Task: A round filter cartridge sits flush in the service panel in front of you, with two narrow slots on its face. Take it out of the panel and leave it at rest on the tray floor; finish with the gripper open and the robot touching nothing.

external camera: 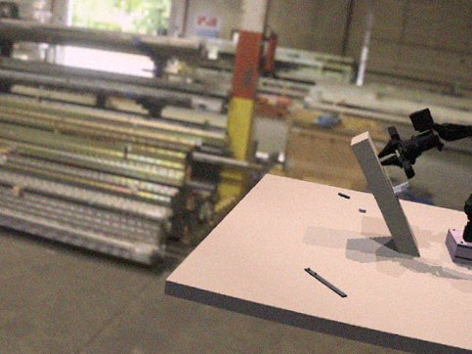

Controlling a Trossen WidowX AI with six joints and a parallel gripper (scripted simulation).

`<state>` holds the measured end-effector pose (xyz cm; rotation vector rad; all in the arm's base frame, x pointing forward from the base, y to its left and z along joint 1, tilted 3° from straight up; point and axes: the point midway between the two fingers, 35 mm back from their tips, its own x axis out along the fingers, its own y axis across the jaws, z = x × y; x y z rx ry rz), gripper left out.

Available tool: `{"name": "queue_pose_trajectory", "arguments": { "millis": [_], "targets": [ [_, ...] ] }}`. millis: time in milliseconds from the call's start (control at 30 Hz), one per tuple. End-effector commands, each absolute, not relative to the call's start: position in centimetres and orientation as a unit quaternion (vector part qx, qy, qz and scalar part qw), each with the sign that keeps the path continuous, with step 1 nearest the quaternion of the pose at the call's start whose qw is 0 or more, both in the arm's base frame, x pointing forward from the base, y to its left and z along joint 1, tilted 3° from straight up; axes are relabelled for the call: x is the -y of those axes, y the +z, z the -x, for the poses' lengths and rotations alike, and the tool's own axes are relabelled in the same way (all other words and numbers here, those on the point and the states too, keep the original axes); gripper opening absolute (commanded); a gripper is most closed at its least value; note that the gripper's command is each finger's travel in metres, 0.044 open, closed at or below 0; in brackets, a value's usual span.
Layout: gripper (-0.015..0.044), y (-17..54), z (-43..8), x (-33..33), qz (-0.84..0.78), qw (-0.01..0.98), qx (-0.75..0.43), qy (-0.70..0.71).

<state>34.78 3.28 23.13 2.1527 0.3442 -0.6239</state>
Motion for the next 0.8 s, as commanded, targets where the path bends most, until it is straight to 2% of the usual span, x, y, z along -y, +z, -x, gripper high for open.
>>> {"name": "queue_pose_trajectory", "arguments": {
  "millis": [0, 133, 167, 433, 500, 600, 767],
  "targets": [
    [0.0117, 22.0, -36.7, -3.3, -0.86, 0.423, -0.136, -0.25],
    [0.0117, 22.0, -36.7, -3.3, -0.86, 0.423, -0.136, -0.25],
    [0.011, 23.1, -34.8, -3.3, -0.86, 0.423, -0.138, -0.249],
    [0.0057, 23.1, -34.8, -3.3, -0.86, 0.423, -0.138, -0.249],
    [0.0005, 23.1, -34.8, -3.3, -0.86, 0.423, -0.138, -0.249],
    [0.0, 22.9, -35.2, -3.3, -0.855, 0.433, -0.14, -0.248],
    [0.0, 22.1, -36.5, -3.3, -0.816, 0.503, -0.159, -0.236]
  ]
}}
